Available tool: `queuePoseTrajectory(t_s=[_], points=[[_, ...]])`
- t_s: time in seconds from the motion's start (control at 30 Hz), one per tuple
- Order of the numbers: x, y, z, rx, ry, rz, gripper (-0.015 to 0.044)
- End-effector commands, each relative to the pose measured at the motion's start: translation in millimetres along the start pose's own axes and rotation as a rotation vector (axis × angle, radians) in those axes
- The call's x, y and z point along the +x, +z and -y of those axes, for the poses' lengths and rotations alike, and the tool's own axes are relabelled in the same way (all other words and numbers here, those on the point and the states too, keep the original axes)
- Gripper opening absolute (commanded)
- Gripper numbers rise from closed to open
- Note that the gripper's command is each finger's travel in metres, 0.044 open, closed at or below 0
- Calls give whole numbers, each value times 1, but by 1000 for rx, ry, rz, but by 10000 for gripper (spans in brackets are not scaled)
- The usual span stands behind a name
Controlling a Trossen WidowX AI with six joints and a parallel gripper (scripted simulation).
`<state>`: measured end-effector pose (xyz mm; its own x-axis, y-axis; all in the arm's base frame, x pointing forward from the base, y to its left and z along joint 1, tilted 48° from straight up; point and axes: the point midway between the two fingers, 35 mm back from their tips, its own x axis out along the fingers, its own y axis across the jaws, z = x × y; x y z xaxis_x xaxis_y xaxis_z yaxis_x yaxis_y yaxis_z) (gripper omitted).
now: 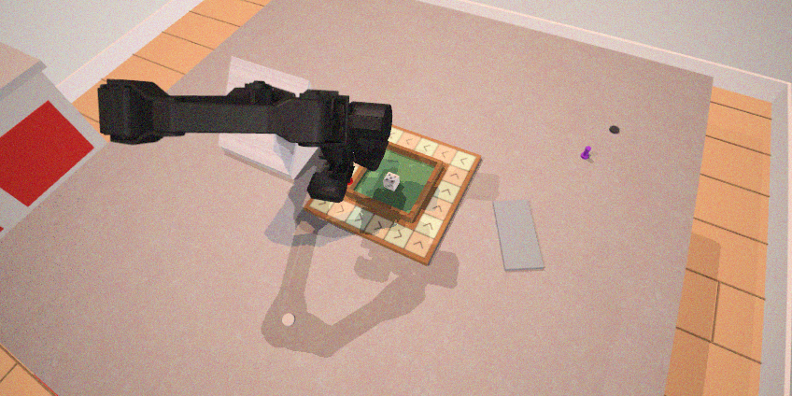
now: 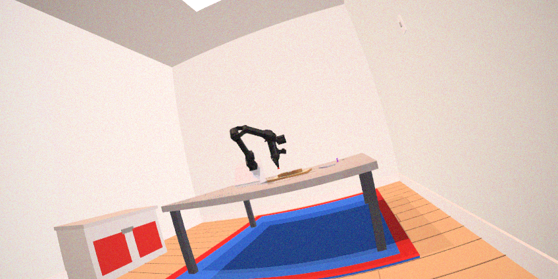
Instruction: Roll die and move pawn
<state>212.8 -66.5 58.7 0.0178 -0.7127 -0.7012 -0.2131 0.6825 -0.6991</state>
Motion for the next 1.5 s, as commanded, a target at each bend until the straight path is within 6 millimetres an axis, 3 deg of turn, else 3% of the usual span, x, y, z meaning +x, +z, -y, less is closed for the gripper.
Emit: queuePoseTrajectory(t_s=[0.0, 0.17, 0.33, 0.63, 1.2, 1.47], points=[[7, -9, 17, 4, -23, -10, 0], [12, -18, 32, 8, -43, -24, 0], [18, -18, 32, 8, -42, -24, 0], [47, -19, 33, 8, -44, -24, 0], [64, -20, 34, 8, -45, -25, 0], [58, -17, 37, 22, -50, -15, 210]])
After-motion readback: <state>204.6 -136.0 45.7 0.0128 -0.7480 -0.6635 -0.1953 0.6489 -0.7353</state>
